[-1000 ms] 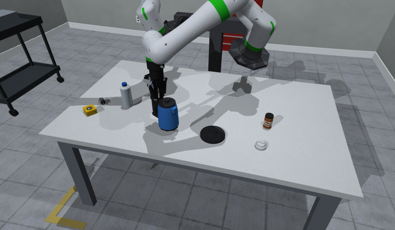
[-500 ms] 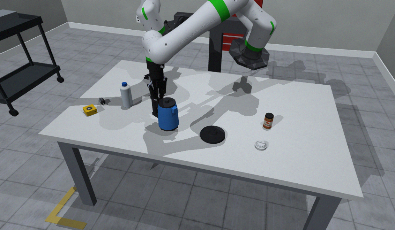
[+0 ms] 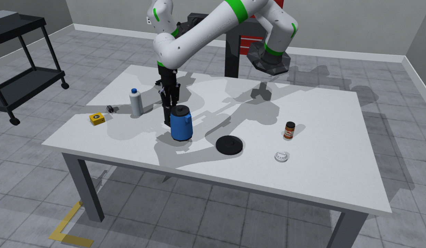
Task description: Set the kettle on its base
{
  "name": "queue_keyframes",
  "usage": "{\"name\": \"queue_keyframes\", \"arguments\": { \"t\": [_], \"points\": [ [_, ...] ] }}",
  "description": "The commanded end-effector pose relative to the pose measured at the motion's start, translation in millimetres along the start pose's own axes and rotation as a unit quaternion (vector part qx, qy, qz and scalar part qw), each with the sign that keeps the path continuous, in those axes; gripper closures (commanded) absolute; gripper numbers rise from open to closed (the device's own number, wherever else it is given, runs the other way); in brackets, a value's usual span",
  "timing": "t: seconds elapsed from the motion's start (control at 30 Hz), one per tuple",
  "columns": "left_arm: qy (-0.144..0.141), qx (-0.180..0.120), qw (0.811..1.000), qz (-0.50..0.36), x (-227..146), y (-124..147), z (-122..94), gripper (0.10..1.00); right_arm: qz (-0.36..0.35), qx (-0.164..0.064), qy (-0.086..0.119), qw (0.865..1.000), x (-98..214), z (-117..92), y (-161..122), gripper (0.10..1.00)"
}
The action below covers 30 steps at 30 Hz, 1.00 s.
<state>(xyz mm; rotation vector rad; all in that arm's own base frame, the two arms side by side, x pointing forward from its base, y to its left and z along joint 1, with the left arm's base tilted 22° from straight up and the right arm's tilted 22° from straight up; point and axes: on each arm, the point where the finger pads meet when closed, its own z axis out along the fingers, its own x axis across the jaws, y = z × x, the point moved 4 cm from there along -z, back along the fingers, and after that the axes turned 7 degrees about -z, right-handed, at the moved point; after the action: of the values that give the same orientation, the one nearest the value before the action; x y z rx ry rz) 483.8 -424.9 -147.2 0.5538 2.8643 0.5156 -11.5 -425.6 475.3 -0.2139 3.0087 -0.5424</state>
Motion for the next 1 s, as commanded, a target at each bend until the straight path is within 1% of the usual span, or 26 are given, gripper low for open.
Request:
{"name": "queue_keyframes", "arguments": {
  "t": [0.0,0.63,0.97],
  "points": [
    [-0.001,0.001,1.0,0.0,-0.8,-0.7,-1.8,0.999,0.0,0.001,0.0,1.0,0.4,-1.2,-0.2,0.098],
    [-0.001,0.001,1.0,0.0,0.3,1.6,-1.8,0.999,0.0,0.001,0.0,1.0,0.4,-1.2,-0.2,0.098],
    [-0.001,0.001,1.0,0.0,3.8,8.5,-1.8,0.999,0.0,0.001,0.0,1.0,0.4,-1.2,-0.2,0.098]
  ]
}}
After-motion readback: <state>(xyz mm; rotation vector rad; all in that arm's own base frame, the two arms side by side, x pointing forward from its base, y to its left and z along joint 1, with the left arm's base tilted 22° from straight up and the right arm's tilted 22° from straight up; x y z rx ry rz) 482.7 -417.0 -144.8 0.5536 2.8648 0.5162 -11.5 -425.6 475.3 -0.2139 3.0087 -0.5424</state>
